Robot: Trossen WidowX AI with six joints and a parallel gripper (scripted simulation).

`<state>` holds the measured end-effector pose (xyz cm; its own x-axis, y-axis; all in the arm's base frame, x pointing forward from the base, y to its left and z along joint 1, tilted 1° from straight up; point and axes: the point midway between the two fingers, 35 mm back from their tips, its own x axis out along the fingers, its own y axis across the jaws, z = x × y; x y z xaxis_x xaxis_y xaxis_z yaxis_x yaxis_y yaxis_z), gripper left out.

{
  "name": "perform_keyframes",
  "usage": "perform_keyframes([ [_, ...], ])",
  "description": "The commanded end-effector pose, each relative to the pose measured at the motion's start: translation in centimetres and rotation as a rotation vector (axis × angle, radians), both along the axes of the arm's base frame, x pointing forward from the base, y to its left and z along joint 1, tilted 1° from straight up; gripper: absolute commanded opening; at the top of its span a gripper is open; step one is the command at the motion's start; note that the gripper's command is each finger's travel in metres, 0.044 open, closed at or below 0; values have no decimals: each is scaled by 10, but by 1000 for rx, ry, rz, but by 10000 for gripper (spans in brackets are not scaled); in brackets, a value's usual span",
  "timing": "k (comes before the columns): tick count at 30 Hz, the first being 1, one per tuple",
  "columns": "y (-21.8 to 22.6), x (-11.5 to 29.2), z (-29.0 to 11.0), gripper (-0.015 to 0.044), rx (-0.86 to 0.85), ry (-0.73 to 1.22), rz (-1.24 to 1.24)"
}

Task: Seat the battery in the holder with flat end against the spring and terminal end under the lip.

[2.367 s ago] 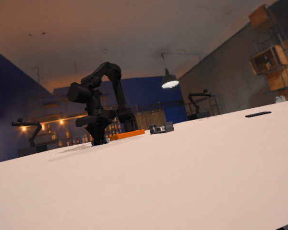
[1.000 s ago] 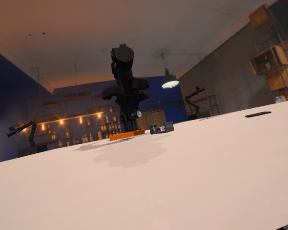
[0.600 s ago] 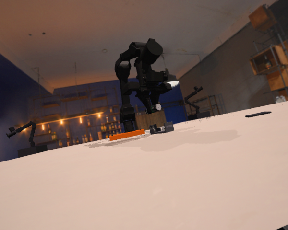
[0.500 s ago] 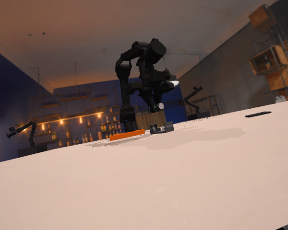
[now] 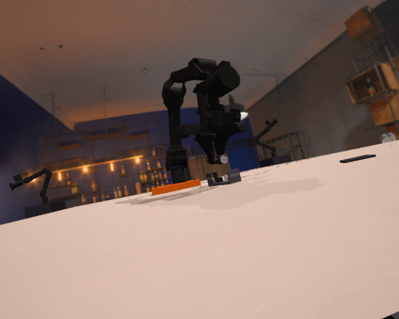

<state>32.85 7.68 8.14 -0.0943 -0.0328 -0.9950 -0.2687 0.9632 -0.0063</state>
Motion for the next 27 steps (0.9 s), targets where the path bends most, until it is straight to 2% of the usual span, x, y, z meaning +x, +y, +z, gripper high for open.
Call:
perform_keyframes([
  [1,-1,0,-9,77,-20,56,3],
  [27,-1,4,-25,77,-61,227,4],
])
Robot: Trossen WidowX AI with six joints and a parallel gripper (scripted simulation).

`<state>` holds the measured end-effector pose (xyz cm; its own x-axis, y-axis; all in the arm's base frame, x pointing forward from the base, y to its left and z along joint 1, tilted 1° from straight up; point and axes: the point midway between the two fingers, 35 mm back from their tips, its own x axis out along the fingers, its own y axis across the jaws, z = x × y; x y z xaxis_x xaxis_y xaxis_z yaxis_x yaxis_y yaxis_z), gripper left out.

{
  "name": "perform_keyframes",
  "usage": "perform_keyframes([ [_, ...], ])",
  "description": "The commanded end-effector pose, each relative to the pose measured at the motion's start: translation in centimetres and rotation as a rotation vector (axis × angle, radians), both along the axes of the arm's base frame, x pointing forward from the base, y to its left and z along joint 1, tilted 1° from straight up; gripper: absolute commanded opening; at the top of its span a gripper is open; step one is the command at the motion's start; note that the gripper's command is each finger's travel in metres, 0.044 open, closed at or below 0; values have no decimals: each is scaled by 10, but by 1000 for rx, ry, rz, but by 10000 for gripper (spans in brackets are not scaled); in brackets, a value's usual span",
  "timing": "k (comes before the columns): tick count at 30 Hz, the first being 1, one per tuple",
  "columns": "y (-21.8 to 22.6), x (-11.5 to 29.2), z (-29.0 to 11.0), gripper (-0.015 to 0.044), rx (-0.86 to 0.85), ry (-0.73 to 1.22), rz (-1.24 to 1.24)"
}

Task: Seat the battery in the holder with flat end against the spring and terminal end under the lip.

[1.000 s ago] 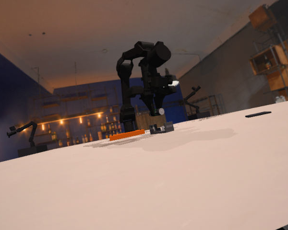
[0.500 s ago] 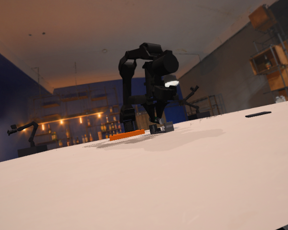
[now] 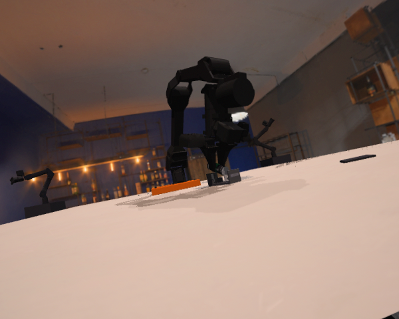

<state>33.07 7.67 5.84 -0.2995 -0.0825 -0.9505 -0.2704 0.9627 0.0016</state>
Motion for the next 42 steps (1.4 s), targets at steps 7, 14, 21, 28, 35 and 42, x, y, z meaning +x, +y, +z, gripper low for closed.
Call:
perform_keyframes([
  [7,0,3,-5,77,-20,59,4],
  [14,0,4,-8,77,-32,100,5],
  [21,1,6,-11,77,-43,140,5],
  [28,2,8,-11,77,-43,139,5],
  [35,3,14,-12,77,-40,127,5],
  [42,5,20,-12,77,-36,112,6],
])
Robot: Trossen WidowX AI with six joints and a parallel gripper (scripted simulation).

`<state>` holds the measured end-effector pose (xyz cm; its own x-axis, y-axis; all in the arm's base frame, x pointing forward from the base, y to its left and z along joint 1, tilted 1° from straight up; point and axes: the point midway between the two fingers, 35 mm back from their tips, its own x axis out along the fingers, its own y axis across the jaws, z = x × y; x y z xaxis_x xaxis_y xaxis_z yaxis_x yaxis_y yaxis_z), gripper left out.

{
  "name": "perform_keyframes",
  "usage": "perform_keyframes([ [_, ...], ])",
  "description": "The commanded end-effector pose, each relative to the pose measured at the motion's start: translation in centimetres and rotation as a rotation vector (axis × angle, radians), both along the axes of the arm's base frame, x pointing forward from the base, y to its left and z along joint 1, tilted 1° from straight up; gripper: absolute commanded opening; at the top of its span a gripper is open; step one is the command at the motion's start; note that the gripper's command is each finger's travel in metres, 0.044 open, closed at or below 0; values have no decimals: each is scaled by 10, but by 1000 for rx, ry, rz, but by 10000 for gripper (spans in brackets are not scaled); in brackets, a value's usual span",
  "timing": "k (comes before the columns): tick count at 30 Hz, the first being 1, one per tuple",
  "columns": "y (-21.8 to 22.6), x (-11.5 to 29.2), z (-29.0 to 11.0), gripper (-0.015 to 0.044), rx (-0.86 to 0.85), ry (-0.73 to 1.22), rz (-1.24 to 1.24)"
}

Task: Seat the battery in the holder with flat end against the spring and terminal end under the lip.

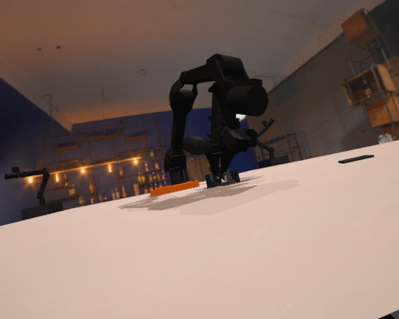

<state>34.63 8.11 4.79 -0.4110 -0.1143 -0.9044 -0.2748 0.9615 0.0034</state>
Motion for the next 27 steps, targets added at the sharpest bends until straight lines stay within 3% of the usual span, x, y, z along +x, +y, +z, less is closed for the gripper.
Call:
perform_keyframes([
  [1,1,5,-1,77,-3,-11,1],
  [27,2,10,-3,77,20,-90,0],
])
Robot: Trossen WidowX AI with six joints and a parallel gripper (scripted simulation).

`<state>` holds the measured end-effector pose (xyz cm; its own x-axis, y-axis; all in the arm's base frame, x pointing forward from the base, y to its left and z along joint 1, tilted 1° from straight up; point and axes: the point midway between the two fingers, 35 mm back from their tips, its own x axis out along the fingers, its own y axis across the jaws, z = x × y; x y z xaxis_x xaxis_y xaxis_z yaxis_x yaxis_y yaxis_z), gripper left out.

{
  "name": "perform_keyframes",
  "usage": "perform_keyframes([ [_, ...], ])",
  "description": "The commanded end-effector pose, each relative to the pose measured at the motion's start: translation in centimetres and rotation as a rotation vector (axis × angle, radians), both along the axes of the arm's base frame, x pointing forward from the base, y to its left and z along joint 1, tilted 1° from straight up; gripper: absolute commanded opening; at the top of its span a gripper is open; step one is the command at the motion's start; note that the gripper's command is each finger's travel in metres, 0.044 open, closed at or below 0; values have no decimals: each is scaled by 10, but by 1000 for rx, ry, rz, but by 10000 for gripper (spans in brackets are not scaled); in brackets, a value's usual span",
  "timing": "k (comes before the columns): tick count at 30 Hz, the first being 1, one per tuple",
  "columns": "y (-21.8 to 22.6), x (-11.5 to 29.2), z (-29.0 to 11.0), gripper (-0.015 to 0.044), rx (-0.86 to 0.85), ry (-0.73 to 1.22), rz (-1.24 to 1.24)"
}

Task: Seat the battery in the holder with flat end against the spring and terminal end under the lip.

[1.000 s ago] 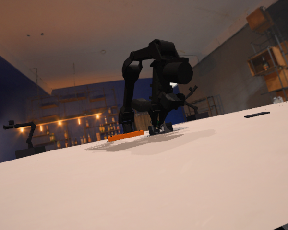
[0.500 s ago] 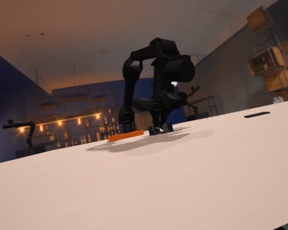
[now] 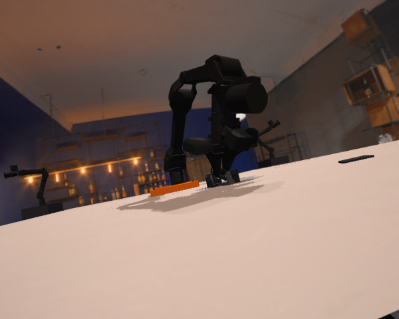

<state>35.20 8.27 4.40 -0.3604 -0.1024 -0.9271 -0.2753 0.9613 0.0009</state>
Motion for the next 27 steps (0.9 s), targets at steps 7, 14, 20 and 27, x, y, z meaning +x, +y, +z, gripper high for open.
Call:
perform_keyframes([
  [7,0,4,0,77,15,-62,-1],
  [14,0,3,-1,77,23,-89,-1],
  [20,0,3,-2,77,30,-113,-1],
  [27,0,2,-3,77,38,-139,-2],
])
